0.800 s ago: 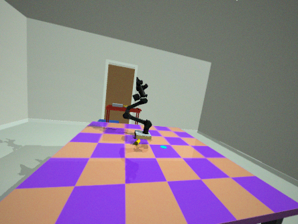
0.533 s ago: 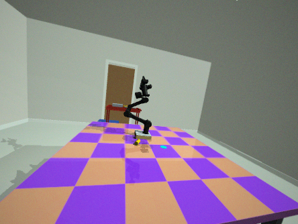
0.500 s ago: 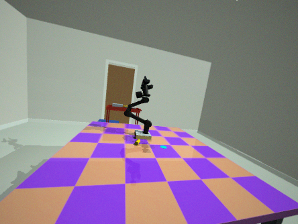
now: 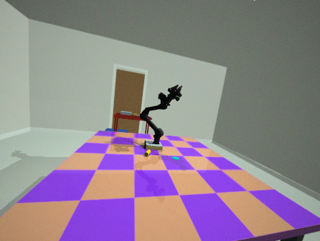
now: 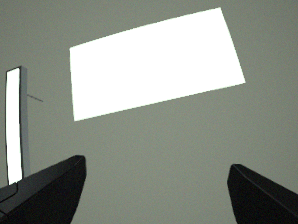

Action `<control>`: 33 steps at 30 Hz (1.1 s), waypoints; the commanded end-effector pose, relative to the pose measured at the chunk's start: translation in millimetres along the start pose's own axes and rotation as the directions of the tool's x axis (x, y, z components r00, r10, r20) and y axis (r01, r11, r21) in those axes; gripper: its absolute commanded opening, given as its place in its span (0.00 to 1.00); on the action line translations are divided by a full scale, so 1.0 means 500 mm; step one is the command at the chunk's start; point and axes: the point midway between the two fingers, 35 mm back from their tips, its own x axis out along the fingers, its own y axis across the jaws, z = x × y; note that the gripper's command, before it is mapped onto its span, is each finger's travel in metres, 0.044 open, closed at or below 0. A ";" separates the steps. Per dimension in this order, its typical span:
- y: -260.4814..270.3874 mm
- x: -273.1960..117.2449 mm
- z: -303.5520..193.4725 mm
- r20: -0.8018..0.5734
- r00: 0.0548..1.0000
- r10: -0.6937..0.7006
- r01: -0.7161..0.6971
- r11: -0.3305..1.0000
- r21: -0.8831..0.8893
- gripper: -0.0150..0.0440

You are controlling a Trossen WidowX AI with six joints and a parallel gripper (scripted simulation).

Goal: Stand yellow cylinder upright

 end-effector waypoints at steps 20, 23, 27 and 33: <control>0.592 -0.255 0.015 0.077 0.292 0.953 -0.766 0.185 0.615 0.78; 0.634 -0.332 -0.008 0.060 0.127 0.990 -0.701 0.046 0.712 0.78; 0.669 -0.440 -0.039 0.046 -0.097 0.994 -0.547 -0.092 0.832 0.78; 0.677 -0.605 -0.083 0.055 -0.412 0.910 -0.218 -0.157 0.963 0.78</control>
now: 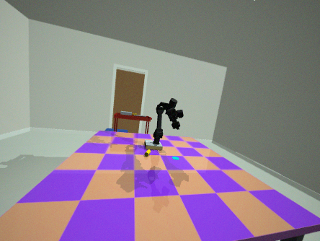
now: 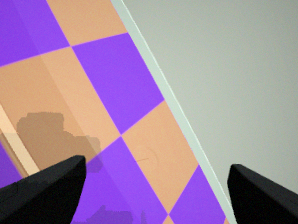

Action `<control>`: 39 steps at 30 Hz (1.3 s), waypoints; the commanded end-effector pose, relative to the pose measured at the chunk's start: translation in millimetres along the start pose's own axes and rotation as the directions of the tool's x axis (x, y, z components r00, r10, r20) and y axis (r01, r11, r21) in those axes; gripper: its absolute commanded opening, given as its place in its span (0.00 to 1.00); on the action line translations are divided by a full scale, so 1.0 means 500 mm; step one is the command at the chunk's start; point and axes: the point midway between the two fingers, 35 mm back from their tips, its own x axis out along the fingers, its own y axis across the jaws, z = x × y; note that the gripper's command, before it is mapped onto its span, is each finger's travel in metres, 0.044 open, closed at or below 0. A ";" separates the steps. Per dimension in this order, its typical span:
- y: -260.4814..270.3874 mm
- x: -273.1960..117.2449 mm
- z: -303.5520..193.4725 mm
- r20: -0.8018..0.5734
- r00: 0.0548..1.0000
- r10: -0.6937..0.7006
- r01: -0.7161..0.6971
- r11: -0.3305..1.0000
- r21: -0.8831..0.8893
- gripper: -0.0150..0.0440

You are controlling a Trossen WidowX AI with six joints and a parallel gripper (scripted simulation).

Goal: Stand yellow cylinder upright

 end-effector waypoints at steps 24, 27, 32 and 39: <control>0.167 -0.116 -0.470 -0.523 0.476 0.707 0.488 0.282 0.826 0.78; 0.167 -0.116 -0.470 -0.523 0.476 0.707 0.488 0.282 0.826 0.78; 0.228 -0.060 -0.525 -0.523 0.477 0.707 0.487 0.282 0.826 0.78; 0.324 -0.011 -0.585 -0.522 0.476 0.707 0.487 0.282 0.826 0.78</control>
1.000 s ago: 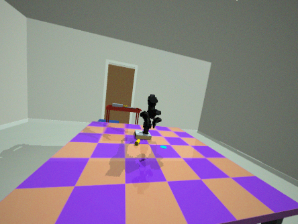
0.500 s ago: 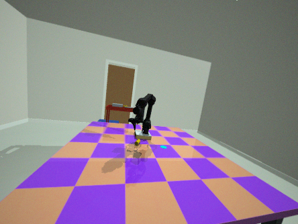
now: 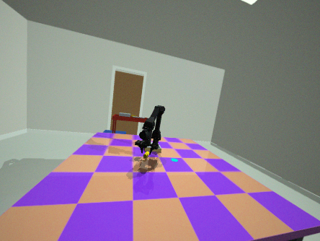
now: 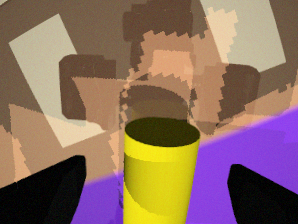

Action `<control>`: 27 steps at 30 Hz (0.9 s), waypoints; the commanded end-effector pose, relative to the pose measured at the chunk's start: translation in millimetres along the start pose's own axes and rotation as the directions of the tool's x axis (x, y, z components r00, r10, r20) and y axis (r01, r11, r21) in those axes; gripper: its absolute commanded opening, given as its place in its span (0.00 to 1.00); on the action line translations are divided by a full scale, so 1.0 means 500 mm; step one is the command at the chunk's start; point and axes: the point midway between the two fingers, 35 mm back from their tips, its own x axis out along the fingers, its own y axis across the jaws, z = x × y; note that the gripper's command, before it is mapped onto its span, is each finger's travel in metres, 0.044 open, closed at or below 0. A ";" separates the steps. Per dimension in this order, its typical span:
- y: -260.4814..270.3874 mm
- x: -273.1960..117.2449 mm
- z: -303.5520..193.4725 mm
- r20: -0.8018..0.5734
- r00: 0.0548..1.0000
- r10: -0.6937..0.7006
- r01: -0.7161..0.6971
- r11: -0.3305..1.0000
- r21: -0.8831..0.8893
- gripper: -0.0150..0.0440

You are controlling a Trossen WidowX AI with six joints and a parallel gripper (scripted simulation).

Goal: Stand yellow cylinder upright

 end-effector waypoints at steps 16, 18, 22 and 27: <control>-0.001 0.018 0.003 0.020 1.000 -0.007 0.007 1.000 0.005 0.43; -0.001 0.007 0.005 0.020 1.000 -0.007 0.007 1.000 0.005 0.43; -0.002 -0.016 0.009 0.020 1.000 -0.007 0.007 1.000 0.005 0.43; -0.002 -0.047 0.012 0.020 1.000 -0.007 0.007 1.000 0.005 0.43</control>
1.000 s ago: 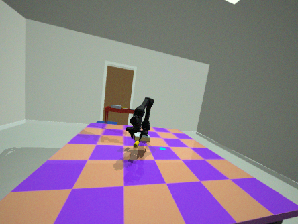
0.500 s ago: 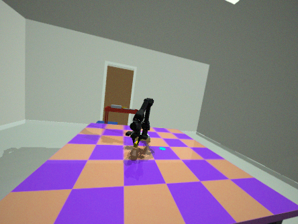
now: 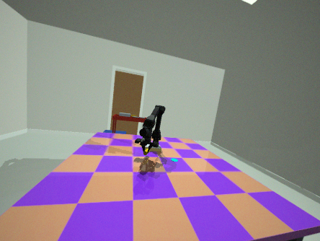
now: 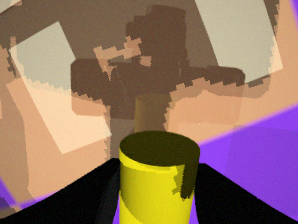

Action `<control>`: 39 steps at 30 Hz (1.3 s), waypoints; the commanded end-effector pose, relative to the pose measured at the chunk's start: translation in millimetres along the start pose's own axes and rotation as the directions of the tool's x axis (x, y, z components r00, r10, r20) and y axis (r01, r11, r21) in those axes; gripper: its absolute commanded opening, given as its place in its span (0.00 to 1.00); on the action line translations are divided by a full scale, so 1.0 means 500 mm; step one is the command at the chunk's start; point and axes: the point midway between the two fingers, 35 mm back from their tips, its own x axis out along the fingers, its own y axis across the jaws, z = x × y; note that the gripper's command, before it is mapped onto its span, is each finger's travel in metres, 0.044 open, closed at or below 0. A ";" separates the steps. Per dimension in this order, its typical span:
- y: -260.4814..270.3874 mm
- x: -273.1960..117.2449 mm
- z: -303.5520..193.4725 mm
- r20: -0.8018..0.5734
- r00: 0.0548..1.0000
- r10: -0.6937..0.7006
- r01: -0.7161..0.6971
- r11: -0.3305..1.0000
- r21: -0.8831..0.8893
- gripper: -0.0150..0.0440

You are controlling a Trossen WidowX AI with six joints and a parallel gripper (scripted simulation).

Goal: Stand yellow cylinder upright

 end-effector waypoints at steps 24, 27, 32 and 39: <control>0.000 -0.165 -0.009 -0.002 1.000 -0.004 0.004 1.000 0.002 0.43; 0.001 -0.170 -0.009 -0.002 1.000 -0.004 0.004 1.000 -0.001 0.43; 0.026 -0.172 -0.006 0.000 1.000 -0.005 0.005 0.996 -0.087 0.43; 0.066 -0.176 -0.003 0.002 1.000 -0.007 0.007 0.975 -0.224 0.43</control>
